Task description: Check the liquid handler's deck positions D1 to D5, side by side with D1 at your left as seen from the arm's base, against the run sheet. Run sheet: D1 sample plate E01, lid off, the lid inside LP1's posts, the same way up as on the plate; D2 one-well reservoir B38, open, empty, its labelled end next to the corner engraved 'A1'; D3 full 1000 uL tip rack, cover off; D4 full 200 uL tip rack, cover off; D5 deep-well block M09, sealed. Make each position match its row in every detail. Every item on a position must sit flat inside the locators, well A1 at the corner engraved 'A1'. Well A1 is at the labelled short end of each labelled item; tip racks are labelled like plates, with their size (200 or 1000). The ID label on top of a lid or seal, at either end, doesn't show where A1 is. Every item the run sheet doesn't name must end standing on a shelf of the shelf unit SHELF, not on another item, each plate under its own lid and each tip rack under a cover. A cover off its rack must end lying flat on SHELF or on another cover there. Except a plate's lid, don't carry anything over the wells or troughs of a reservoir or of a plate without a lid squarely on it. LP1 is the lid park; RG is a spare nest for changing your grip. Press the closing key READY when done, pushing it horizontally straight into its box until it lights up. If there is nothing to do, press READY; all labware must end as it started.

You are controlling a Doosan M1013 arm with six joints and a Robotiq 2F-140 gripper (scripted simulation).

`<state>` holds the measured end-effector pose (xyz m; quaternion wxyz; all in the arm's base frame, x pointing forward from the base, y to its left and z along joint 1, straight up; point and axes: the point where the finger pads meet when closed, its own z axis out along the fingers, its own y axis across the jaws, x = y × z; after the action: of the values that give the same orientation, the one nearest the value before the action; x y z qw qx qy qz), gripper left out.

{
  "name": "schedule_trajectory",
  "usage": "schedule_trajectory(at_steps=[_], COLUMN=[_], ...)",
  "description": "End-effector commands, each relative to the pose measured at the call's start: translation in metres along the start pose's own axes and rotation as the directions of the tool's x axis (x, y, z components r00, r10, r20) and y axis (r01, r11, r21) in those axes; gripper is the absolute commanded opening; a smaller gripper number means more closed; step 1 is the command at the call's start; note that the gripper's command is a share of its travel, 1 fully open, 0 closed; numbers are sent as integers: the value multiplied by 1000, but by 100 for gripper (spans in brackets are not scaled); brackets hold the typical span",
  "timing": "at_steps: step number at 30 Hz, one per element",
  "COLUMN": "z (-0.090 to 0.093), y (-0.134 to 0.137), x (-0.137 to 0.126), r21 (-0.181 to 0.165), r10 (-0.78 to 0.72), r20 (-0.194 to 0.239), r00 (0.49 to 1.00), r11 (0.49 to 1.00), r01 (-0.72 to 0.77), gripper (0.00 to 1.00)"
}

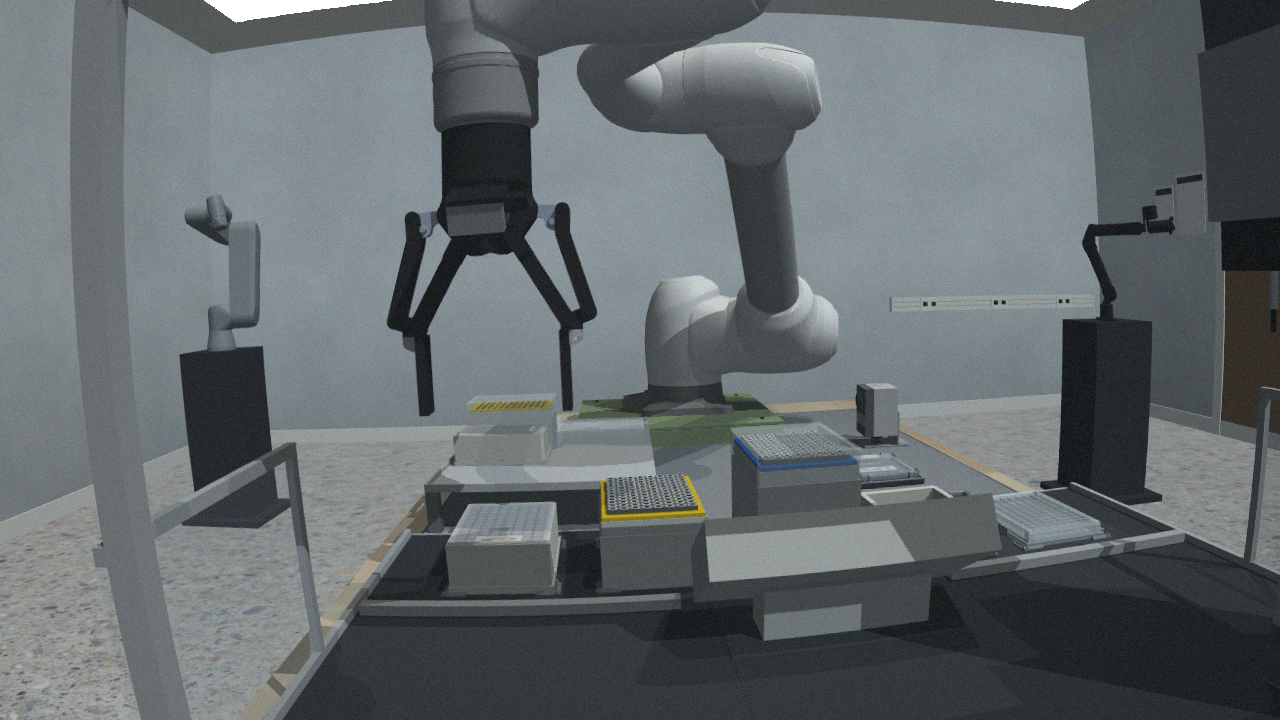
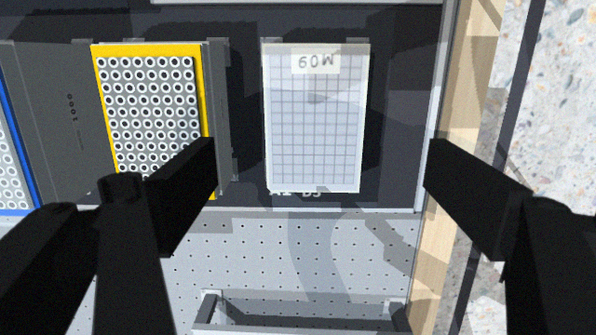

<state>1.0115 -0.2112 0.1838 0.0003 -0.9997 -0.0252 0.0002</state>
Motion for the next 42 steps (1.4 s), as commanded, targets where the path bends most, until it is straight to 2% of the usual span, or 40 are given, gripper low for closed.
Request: schedule_trajectory(at_steps=[1,3,10,12,27,29,32,42], z=[-2,-2,-2,-2,-2,-2,-2,-2], y=[0,0,-35,-35,-110,-110,-124,-124], x=[0,0,0,0,0,0,0,0], r21=[0,0,0,0,0,0,0,0], r10=[0,0,0,0,0,0,0,0], r20=[-2,-2,-2,-2,-2,-2,-2,-2], r00=[1000,1000,1000,1000,1000,1000,1000,1000], r11=[1000,1000,1000,1000,1000,1000,1000,1000], r01=[0,0,0,0,0,0,0,0], gripper=[79,79,79,79,79,79,79,79])
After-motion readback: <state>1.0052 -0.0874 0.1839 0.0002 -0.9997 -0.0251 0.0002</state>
